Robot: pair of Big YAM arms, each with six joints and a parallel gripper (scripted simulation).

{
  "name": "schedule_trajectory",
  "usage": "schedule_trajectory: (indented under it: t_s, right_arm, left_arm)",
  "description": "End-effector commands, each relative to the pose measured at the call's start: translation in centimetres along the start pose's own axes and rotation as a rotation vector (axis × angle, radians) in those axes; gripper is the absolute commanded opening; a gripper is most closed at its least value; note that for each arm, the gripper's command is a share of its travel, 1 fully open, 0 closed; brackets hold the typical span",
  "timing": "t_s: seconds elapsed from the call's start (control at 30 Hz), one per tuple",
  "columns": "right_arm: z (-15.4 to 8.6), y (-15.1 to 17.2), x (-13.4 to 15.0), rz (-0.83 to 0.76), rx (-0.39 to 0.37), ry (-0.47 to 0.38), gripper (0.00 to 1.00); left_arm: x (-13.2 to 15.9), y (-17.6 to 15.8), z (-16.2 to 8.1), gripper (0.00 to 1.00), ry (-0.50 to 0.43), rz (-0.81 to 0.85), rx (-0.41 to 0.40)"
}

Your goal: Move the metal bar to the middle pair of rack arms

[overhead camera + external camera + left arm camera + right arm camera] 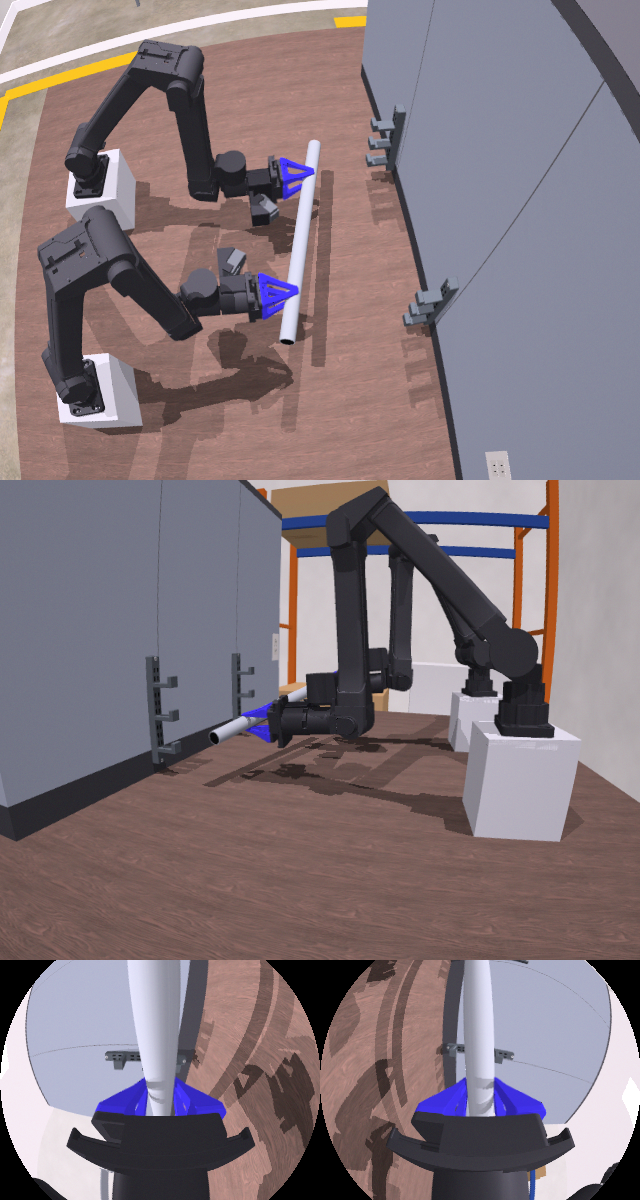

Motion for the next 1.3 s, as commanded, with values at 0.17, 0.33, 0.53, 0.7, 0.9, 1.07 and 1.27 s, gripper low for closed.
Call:
schedule_trajectory:
  t_s: [0.17, 0.33, 0.53, 0.7, 0.9, 1.07, 1.27]
  right_arm:
    - [2.56, -3.40, -0.14, 0.121, 0.105, 0.037, 0.00]
    - [2.57, -3.43, -0.15, 0.121, 0.105, 0.037, 0.00]
    - [2.58, -3.49, -0.15, 0.121, 0.105, 0.037, 0.00]
    - [2.58, -3.54, -0.15, 0.121, 0.105, 0.037, 0.00]
    - [2.59, -3.58, -0.16, 0.121, 0.105, 0.037, 0.00]
    - [2.58, -3.66, -0.15, 0.121, 0.105, 0.037, 0.00]
    - [2.56, -3.76, -0.15, 0.121, 0.105, 0.037, 0.00]
  left_arm:
    - [-2.04, 5.75, -3.51, 0.00, -0.030, 0.113, -0.109]
    - [-2.05, 5.74, -3.51, 0.00, -0.030, 0.113, -0.109]
    - [-2.05, 5.74, -3.51, 0.00, -0.030, 0.113, -0.109]
    - [-2.06, 5.74, -3.51, 0.00, -0.030, 0.113, -0.109]
    - [-2.06, 5.74, -3.51, 0.00, -0.030, 0.113, -0.109]
    - [-2.06, 5.74, -3.51, 0.00, -0.030, 0.113, -0.109]
    - [-2.06, 5.74, -3.51, 0.00, -0.030, 0.113, -0.109]
Point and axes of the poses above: on each arm, the point where the finger pads meet when closed, its own z axis out along the fingers, its own y axis across the jaws, x = y × z, the point moved 10 cm from there along -z, back along the fingers, and after that the axes turned 13 degrees about -z, right-handed, at the moved point
